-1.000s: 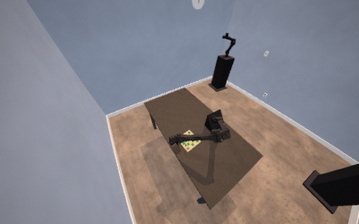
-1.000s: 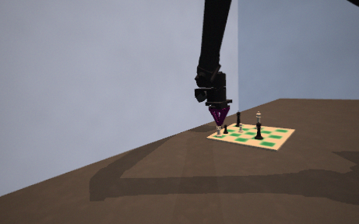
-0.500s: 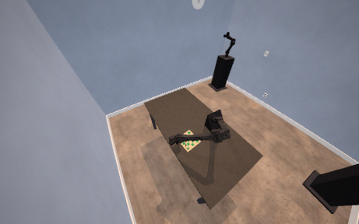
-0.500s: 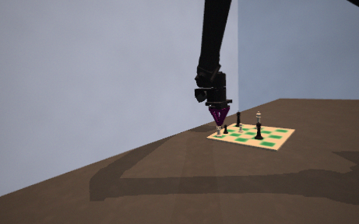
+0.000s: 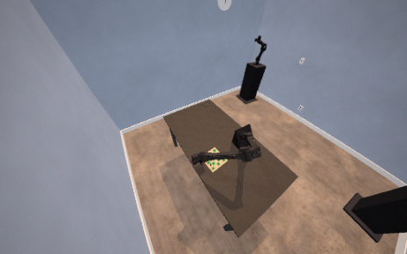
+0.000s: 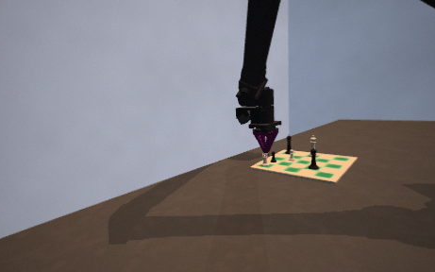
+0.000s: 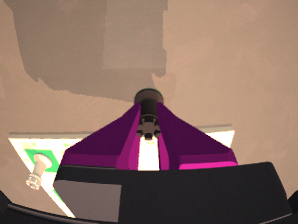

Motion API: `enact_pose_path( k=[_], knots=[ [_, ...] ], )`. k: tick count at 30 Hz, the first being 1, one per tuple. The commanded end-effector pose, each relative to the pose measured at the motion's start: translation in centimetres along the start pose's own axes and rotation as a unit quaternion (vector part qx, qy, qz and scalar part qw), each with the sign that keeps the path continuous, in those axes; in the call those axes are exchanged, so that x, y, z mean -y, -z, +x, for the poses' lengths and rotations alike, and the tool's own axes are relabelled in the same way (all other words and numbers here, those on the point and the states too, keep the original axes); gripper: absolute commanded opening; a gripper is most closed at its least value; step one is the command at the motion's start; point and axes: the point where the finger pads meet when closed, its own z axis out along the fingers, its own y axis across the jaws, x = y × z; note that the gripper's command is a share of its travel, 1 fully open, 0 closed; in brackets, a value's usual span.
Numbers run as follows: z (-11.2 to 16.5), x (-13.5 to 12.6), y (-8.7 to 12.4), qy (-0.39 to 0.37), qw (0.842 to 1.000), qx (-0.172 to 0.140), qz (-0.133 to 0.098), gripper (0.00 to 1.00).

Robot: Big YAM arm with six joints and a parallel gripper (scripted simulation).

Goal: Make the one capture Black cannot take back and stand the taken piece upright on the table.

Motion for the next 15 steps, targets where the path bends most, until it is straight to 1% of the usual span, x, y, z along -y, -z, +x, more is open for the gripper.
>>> enact_pose_path(
  k=[1, 2, 3, 5, 6, 10, 11, 13, 14, 15],
  knots=[
    [-0.71, 0.60, -0.02, -0.006, 1.000, 0.006, 0.000, 0.00],
    [-0.71, 0.60, -0.02, -0.006, 1.000, 0.006, 0.000, 0.00],
    [-0.71, 0.60, -0.02, -0.006, 1.000, 0.006, 0.000, 0.08],
    [-0.71, 0.60, -0.02, -0.006, 1.000, 0.006, 0.000, 0.08],
    [-0.71, 0.60, -0.02, -0.006, 1.000, 0.006, 0.000, 0.15],
    [-0.71, 0.60, -0.02, -0.006, 1.000, 0.006, 0.000, 0.15],
    [-0.71, 0.60, -0.02, -0.006, 1.000, 0.006, 0.000, 0.22],
    [-0.71, 0.60, -0.02, -0.006, 1.000, 0.006, 0.000, 0.22],
    [-0.71, 0.60, -0.02, -0.006, 1.000, 0.006, 0.000, 0.29],
    [-0.71, 0.60, -0.02, -0.006, 1.000, 0.006, 0.000, 0.29]
  ],
)
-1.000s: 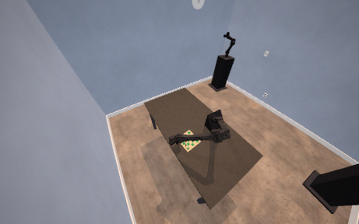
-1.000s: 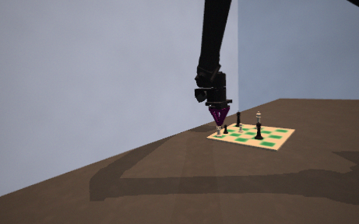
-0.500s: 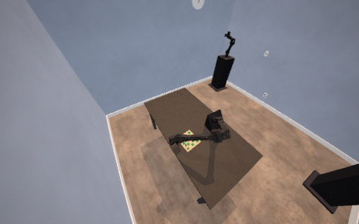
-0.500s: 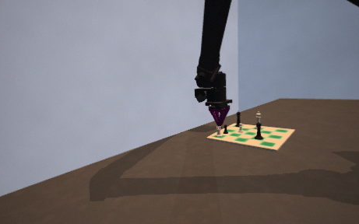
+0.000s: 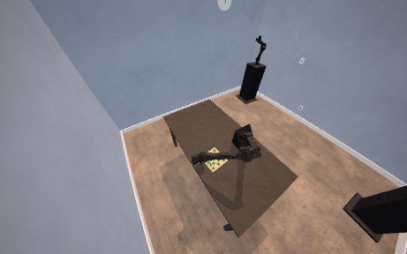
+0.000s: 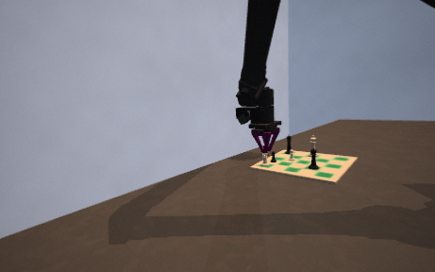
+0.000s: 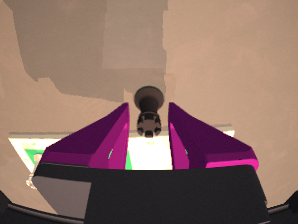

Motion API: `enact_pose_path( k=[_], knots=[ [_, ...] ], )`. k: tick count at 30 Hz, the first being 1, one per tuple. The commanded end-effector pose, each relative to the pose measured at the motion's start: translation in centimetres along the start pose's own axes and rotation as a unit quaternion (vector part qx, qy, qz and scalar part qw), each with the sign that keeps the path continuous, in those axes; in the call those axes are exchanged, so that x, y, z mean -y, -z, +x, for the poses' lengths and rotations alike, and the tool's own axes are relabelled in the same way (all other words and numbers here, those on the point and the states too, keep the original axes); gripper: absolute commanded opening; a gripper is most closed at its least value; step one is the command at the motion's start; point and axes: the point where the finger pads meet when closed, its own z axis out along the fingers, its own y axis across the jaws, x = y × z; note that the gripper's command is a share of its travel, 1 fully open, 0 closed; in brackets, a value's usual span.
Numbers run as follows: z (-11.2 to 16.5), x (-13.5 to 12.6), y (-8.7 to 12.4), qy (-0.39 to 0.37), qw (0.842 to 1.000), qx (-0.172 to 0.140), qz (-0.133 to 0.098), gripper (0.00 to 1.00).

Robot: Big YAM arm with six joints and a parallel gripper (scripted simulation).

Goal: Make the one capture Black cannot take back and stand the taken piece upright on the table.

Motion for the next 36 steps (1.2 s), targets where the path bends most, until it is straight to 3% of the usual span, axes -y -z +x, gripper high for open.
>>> enact_pose_path(
  k=[1, 2, 15, 18, 21, 36],
  knots=[
    [-0.7, 0.6, 0.0, -0.006, 1.000, 0.006, 0.000, 0.29],
    [-0.7, 0.6, 0.0, -0.006, 1.000, 0.006, 0.000, 0.36],
    [-0.7, 0.8, 0.4, -0.011, 1.000, 0.006, 0.000, 0.36],
    [-1.2, 1.4, 1.9, -0.006, 1.000, 0.015, 0.001, 0.36],
    [-2.2, 0.1, 4.3, 0.009, 1.000, 0.028, 0.004, 0.36],
    [-2.0, 0.1, 10.9, 0.011, 0.999, 0.029, 0.008, 0.36]
  ],
)
